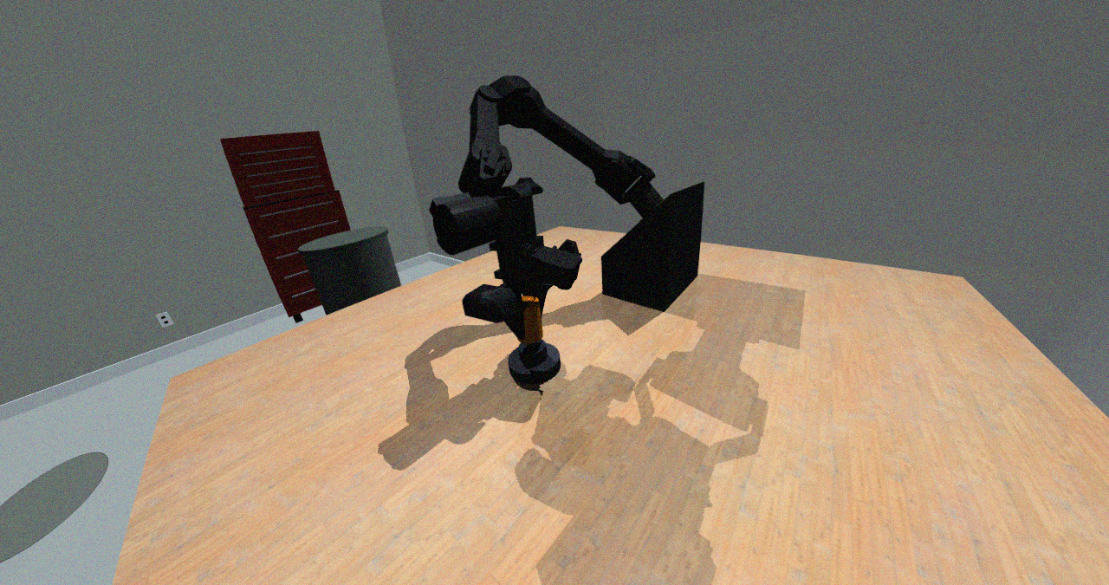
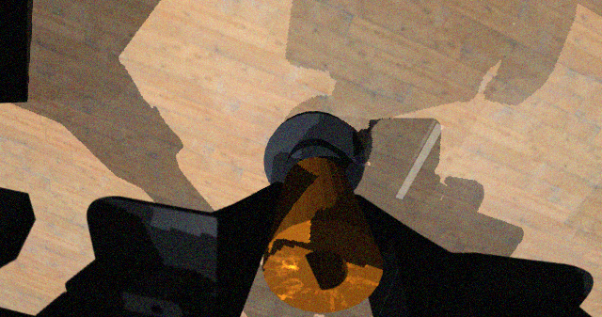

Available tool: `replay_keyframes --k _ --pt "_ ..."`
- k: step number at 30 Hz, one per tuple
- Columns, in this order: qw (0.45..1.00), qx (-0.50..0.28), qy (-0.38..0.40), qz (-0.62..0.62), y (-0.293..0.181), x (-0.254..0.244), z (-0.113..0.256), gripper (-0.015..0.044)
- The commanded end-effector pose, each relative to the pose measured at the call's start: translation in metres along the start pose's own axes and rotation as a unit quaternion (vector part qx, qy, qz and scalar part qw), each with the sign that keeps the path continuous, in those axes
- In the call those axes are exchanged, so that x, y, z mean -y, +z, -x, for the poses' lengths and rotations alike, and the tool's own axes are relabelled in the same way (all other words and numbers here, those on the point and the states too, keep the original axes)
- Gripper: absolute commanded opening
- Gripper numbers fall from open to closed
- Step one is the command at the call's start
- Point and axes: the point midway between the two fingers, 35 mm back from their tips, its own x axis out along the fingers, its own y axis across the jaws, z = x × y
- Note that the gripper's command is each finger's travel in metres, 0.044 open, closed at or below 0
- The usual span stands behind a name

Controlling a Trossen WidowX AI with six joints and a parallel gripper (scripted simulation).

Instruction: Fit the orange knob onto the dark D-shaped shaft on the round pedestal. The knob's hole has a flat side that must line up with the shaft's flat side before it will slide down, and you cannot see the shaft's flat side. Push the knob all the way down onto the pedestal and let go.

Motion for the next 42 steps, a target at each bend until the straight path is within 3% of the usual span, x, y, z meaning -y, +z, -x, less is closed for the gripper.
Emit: replay_keyframes --k 1,10,17,42 --pt "1.000 0.000 -0.001 0.002 0.0008 0.0004 -0.0002 0.0000" --pt "1.000 0.000 -0.001 0.006 0.0023 -0.0005 0.0046 0.0000" --pt "0.994 0.000 -0.001 0.105 0.0013 0.0011 0.0040 0.0000" --pt "0.994 0.000 -0.001 0.106 0.0000 0.0008 0.0042 0.0000"
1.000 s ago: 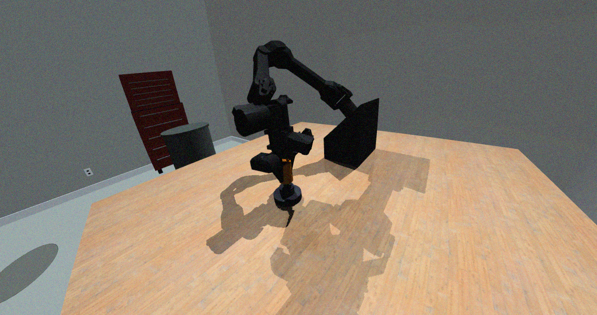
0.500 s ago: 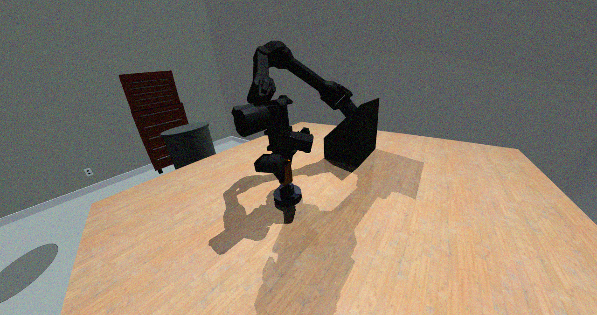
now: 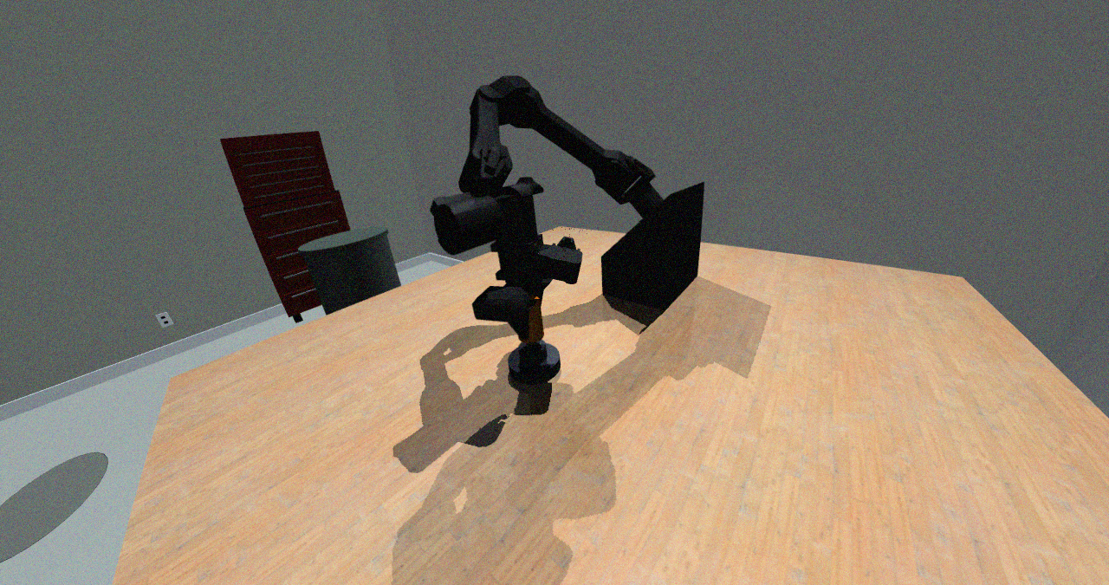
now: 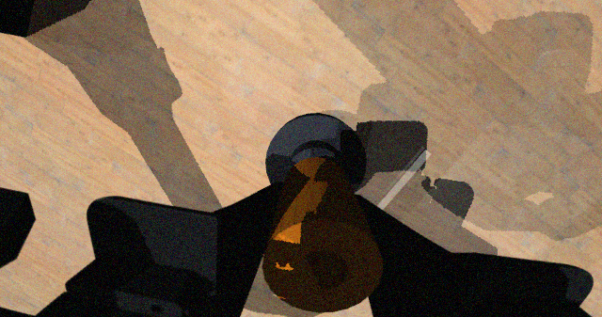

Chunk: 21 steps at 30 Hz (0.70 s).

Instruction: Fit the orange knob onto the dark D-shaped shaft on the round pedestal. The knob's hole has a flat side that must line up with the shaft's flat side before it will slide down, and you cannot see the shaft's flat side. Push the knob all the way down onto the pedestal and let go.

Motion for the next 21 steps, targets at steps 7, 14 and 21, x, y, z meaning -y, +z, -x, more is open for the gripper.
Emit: replay_keyframes --k 7,14,21 --pt "0.997 -0.001 -0.002 0.083 -0.0009 0.0027 0.0037 0.0000" --pt "0.995 -0.001 -0.002 0.104 0.0008 0.0019 0.0016 0.0000" --pt "0.995 -0.001 -0.002 0.104 -0.0002 0.0011 -0.0009 0.0000"
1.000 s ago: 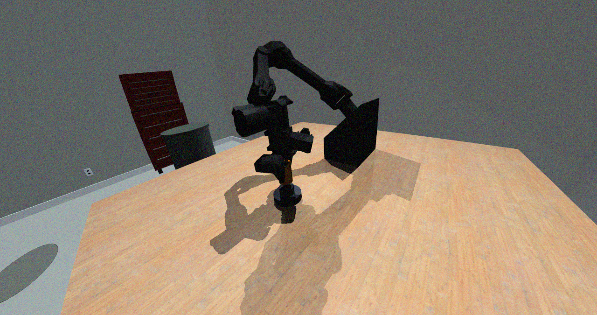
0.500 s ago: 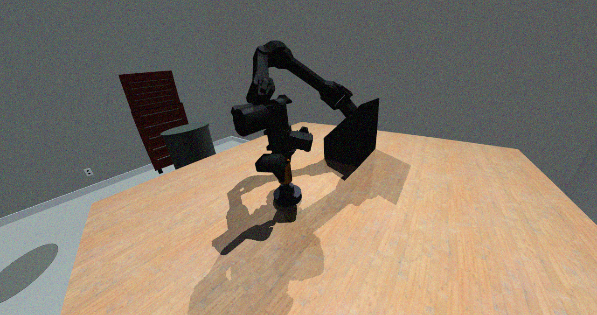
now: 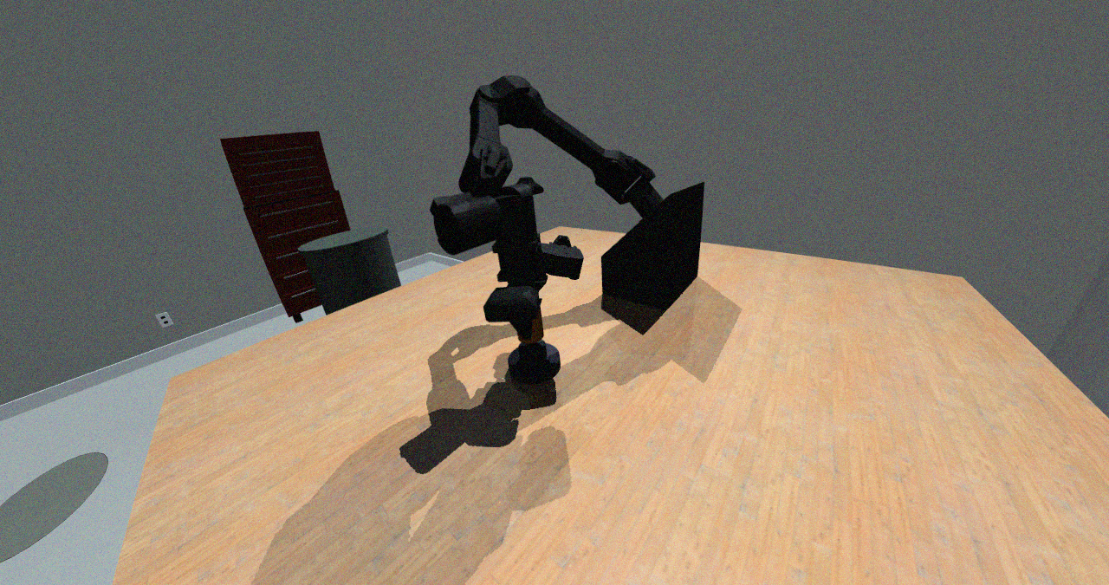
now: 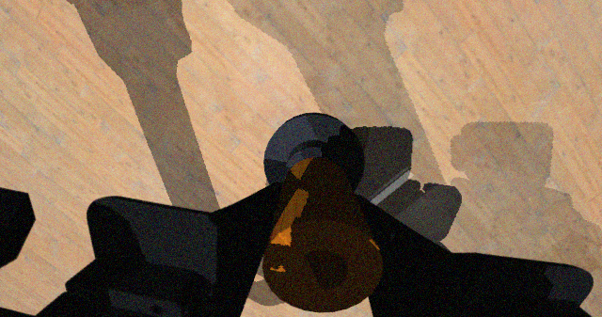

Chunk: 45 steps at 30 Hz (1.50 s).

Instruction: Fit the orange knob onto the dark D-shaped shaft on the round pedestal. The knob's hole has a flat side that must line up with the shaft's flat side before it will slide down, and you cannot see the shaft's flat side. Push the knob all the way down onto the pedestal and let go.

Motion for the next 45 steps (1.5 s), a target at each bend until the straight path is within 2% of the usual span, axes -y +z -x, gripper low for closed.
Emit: replay_keyframes --k 1,14,21,45 --pt "1.000 0.000 -0.001 0.001 -0.0004 -0.0002 -0.0012 0.0000" --pt "1.000 0.000 -0.001 0.006 -0.0016 0.0004 0.0037 0.0000" --pt "0.994 0.000 -0.001 0.106 -0.0010 0.0020 0.0030 0.0000" --pt "0.994 0.000 -0.001 0.106 -0.0012 0.0002 -0.0009 0.0000"
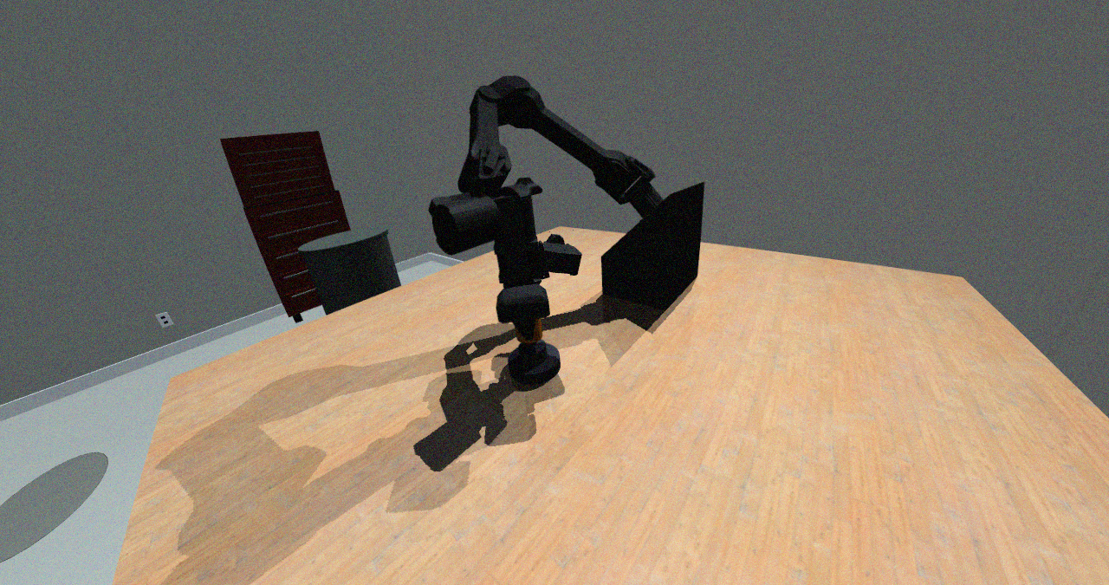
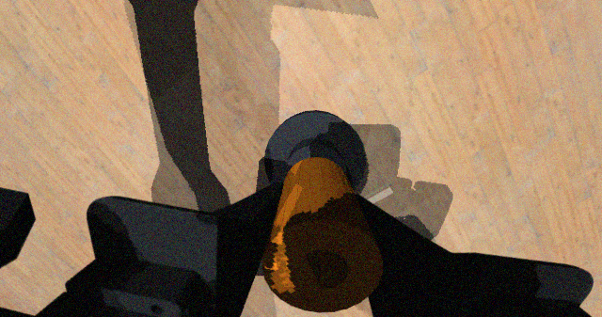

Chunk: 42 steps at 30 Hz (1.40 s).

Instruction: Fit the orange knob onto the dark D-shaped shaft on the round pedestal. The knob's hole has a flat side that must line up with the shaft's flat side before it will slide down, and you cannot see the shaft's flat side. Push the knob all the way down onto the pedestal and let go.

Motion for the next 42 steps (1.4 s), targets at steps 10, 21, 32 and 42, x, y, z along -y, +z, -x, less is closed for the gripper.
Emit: replay_keyframes --k 10,21,32,42 --pt "1.000 -0.001 -0.001 0.006 0.0029 0.0016 0.0045 0.0000" --pt "0.994 -0.001 0.000 0.106 0.0017 0.0017 0.0022 0.0000" --pt "0.994 -0.001 0.000 0.106 0.0020 0.0010 -0.0001 0.0000" --pt "0.994 -0.001 -0.001 0.111 0.0005 0.0012 0.0045 0.0000"
